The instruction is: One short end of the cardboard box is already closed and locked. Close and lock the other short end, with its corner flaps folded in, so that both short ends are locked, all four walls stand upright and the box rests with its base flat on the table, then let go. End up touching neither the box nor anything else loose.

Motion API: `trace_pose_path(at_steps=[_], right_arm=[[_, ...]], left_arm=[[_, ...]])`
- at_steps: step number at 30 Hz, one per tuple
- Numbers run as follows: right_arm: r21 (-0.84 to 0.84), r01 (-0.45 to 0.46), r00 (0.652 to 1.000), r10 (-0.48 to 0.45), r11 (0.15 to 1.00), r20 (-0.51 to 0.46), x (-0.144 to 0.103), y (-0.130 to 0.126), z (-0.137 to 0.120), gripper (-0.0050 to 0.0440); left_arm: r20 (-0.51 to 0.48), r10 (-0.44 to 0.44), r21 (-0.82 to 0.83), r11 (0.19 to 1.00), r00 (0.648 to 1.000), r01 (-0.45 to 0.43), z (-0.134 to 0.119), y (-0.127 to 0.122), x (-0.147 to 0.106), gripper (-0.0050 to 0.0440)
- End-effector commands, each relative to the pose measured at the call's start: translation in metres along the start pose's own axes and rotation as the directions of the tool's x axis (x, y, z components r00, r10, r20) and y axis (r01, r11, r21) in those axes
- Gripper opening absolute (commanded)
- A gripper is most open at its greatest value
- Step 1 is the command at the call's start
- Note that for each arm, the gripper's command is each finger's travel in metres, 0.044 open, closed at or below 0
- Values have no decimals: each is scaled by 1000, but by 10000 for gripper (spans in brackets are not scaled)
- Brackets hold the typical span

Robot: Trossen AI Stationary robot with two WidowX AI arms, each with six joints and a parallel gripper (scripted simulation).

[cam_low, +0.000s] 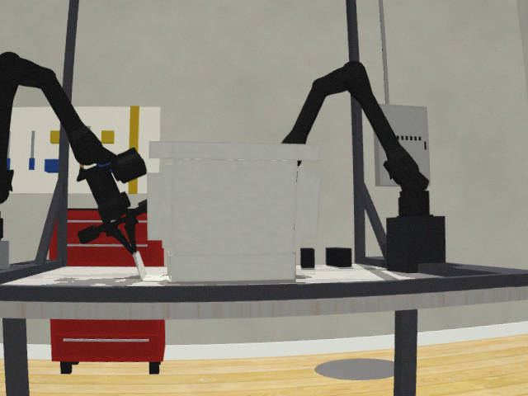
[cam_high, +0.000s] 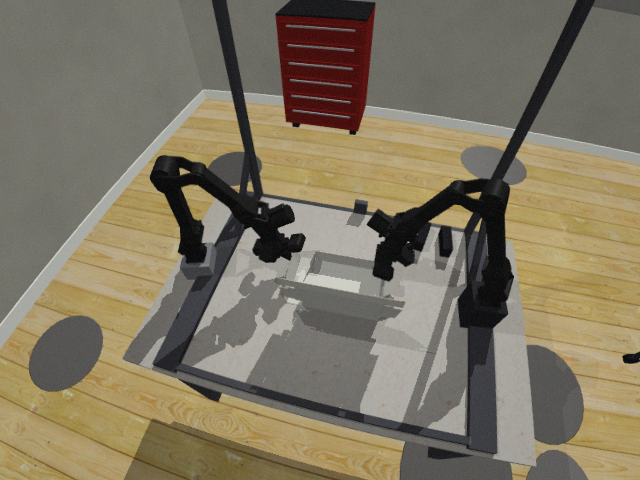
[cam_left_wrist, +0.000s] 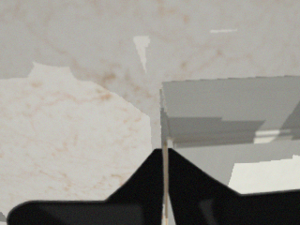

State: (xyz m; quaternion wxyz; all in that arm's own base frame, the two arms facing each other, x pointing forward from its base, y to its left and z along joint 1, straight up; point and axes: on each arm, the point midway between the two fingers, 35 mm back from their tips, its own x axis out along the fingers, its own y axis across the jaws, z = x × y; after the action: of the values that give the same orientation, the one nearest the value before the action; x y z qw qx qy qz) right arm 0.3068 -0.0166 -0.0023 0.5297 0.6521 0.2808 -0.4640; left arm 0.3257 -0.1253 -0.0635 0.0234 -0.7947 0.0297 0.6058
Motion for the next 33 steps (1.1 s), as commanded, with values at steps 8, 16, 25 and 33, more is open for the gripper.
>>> trace_pose_path(at_steps=[8, 16, 25, 33], right_arm=[[0, -16, 1000, 16, 1000, -5, 3, 24, -2, 0], [0, -16, 1000, 16, 1000, -5, 7, 25, -3, 0], [0, -13, 1000, 13, 1000, -5, 19, -23, -6, 0], [0, -13, 1000, 13, 1000, -5, 19, -22, -6, 0]], left_arm=[[-22, 10, 1, 1000, 1000, -10, -7, 2, -5, 0], [-22, 10, 1, 1000, 1000, -10, -7, 2, -5, 0], [-22, 10, 1, 1000, 1000, -10, -7, 2, -5, 0], [-21, 10, 1, 1000, 1000, -10, -6, 2, -5, 0]])
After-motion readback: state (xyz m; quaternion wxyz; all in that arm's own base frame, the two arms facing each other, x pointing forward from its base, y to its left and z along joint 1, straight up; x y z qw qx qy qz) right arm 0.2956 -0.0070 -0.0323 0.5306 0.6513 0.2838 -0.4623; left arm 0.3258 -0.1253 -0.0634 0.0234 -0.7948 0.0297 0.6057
